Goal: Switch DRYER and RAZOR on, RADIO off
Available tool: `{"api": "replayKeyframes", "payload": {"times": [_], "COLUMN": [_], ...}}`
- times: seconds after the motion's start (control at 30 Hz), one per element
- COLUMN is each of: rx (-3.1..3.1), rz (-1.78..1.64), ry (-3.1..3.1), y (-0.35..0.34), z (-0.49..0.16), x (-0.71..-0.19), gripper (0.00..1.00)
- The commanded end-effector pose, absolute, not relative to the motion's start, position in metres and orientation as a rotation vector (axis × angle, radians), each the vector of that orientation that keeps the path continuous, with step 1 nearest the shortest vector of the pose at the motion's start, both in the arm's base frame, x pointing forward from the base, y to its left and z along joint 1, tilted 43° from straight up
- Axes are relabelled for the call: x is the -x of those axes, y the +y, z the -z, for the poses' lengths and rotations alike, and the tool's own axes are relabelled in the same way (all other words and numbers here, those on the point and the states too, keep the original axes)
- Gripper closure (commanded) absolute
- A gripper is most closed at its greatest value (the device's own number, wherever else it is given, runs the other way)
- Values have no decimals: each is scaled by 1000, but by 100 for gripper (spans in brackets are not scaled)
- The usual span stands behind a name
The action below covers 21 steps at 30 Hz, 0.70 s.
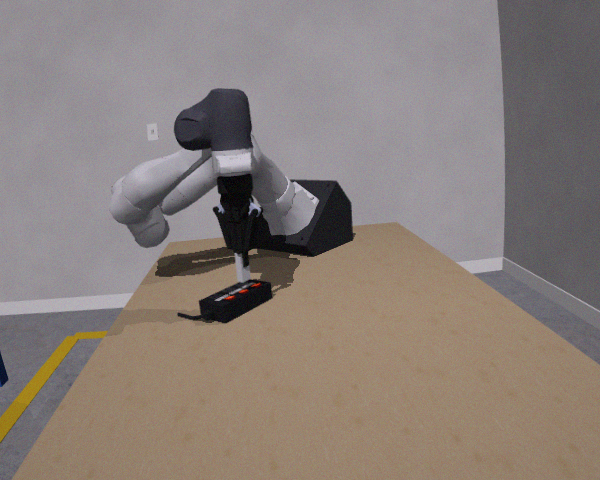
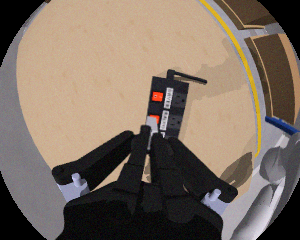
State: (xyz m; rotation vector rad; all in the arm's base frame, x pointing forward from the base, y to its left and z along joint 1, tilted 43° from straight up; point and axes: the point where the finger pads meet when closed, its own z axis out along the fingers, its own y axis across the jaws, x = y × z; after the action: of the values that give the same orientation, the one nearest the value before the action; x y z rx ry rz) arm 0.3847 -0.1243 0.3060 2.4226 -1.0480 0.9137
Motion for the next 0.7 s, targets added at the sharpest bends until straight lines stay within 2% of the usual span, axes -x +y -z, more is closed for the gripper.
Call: {"api": "replayKeyframes", "payload": {"times": [0.0, 0.67], "rx": [-2429, -2429], "rz": [-920, -920], "ry": [-1031, -1031], "y": [-126, -133], "z": [-304, -294], "x": [-389, -394], "gripper": [100, 100]}}
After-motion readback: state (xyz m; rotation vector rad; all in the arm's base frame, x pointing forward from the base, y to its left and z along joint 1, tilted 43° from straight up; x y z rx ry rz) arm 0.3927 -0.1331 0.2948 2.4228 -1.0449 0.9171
